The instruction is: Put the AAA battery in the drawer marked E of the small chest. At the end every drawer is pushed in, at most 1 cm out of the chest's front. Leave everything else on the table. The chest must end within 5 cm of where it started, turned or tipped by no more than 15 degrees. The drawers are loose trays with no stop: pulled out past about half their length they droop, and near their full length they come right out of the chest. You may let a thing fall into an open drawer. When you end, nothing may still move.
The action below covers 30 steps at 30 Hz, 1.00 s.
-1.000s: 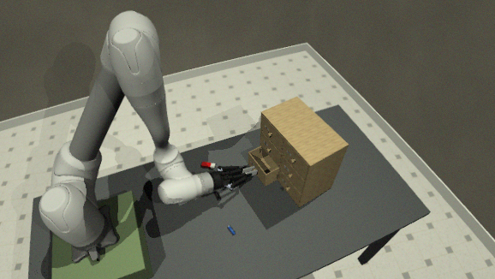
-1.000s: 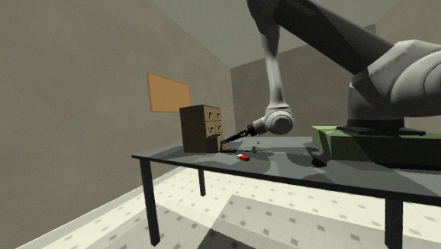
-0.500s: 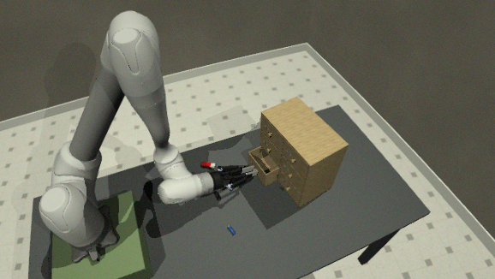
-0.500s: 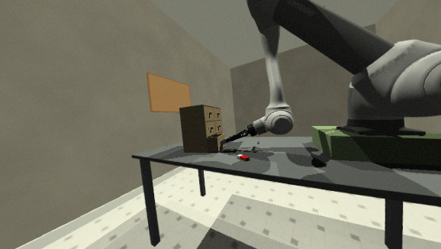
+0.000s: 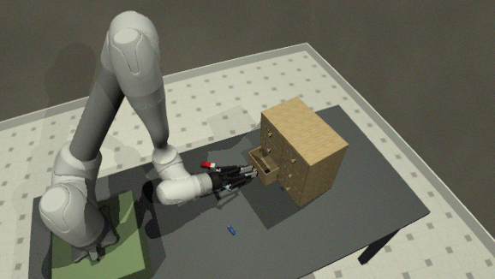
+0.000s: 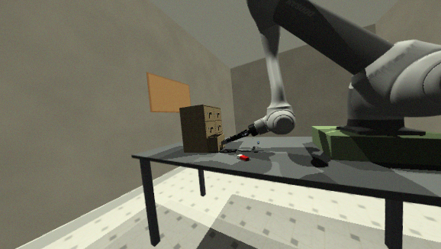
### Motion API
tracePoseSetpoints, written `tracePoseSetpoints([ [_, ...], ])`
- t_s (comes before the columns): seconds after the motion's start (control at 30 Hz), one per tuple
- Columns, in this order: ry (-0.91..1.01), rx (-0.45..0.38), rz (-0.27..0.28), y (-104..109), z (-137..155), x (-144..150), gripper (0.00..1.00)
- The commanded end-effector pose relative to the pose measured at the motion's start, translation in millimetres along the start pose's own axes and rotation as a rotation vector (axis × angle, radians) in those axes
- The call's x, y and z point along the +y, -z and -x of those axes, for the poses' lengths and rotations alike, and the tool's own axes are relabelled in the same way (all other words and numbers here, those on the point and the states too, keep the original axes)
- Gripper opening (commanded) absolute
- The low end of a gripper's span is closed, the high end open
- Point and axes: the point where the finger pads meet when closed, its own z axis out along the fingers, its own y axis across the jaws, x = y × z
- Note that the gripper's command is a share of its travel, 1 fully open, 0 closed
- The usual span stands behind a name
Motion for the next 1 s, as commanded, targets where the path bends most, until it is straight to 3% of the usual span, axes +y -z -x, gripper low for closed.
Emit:
tracePoseSetpoints([
  [0.0,0.000,0.000,0.000,4,1,0,0.20],
  [0.27,0.000,0.000,0.000,37,13,0,0.20],
  [0.57,0.000,0.000,0.000,43,13,0,0.20],
  [0.97,0.000,0.000,0.000,112,-53,0,0.20],
])
